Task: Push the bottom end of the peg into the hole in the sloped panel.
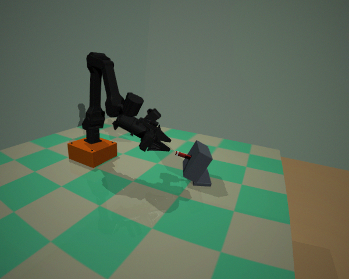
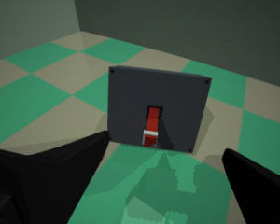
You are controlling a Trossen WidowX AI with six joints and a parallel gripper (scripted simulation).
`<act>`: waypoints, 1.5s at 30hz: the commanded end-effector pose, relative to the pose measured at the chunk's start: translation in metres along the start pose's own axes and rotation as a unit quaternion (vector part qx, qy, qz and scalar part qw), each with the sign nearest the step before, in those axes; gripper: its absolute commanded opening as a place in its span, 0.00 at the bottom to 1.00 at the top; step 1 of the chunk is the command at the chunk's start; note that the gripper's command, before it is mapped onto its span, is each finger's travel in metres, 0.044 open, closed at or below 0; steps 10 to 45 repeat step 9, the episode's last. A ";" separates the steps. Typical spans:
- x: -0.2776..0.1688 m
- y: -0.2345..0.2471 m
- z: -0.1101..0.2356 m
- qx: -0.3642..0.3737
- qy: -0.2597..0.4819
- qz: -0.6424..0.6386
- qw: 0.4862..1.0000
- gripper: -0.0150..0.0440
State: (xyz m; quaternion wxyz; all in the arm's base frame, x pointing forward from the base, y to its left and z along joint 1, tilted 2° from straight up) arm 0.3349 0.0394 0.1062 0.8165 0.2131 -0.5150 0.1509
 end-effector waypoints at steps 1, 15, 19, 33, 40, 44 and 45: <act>-0.001 0.001 0.005 0.001 0.000 0.003 1.000 1.00; 0.000 0.000 0.012 0.001 -0.001 0.003 1.000 1.00; 0.000 0.000 0.012 0.001 -0.001 0.003 1.000 1.00; 0.000 0.000 0.012 0.001 -0.001 0.003 1.000 1.00; 0.000 0.000 0.012 0.001 -0.001 0.003 1.000 1.00; 0.000 0.000 0.012 0.001 -0.001 0.003 1.000 1.00; 0.000 0.000 0.012 0.001 -0.001 0.003 1.000 1.00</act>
Point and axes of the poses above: the point midway between the two fingers, 35 mm back from their tips, its own z axis back along the fingers, its own y axis across the jaws, x = y × z, the point moved 3 cm from there along z, back along the fingers, and after that the axes turned 12 degrees about -z, right-handed, at the moved point
